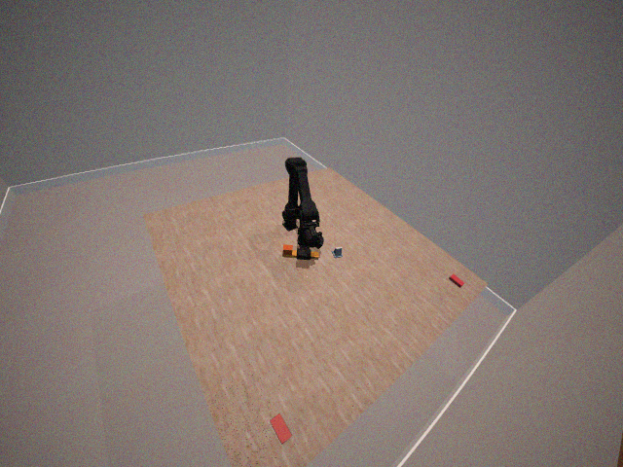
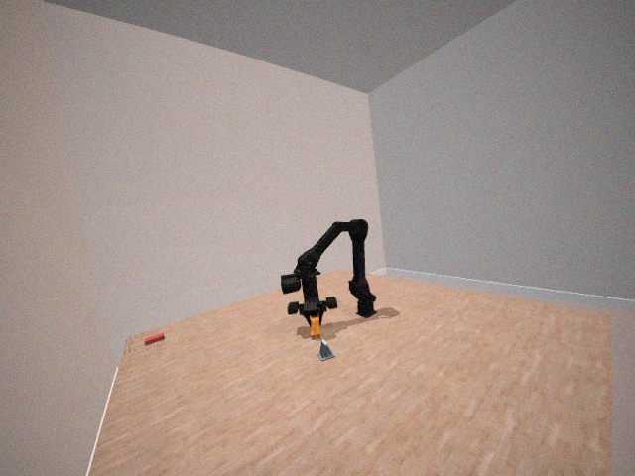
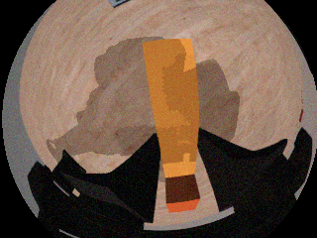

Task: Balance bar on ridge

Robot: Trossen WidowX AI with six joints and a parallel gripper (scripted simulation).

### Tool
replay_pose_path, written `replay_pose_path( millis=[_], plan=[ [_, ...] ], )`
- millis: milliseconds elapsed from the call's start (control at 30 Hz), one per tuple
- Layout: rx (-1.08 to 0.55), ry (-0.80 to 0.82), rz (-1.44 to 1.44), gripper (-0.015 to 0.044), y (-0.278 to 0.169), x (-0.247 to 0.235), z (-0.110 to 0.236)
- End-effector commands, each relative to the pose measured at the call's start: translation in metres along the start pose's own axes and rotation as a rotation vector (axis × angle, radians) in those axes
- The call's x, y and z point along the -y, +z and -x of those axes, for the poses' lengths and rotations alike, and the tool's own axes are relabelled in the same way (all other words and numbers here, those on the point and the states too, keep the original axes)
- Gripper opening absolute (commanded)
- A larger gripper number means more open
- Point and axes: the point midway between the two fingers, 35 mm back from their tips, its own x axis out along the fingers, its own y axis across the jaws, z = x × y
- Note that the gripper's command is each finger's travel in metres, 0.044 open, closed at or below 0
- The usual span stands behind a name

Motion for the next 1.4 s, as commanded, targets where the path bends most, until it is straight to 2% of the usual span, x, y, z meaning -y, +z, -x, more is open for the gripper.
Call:
replay_pose_path(
  millis=[0, 1067, 1367],
  plan=[
    [0.001, -0.007, 0.001, 0.0, 0.001, 0.003, 0.01],
    [-0.002, -0.009, 0.004, 0.0, 0.0, 0.001, 0.09],
    [0.0, -0.009, -0.129, 0.0, 0.019, 0.005, 0.094]
  ],
)
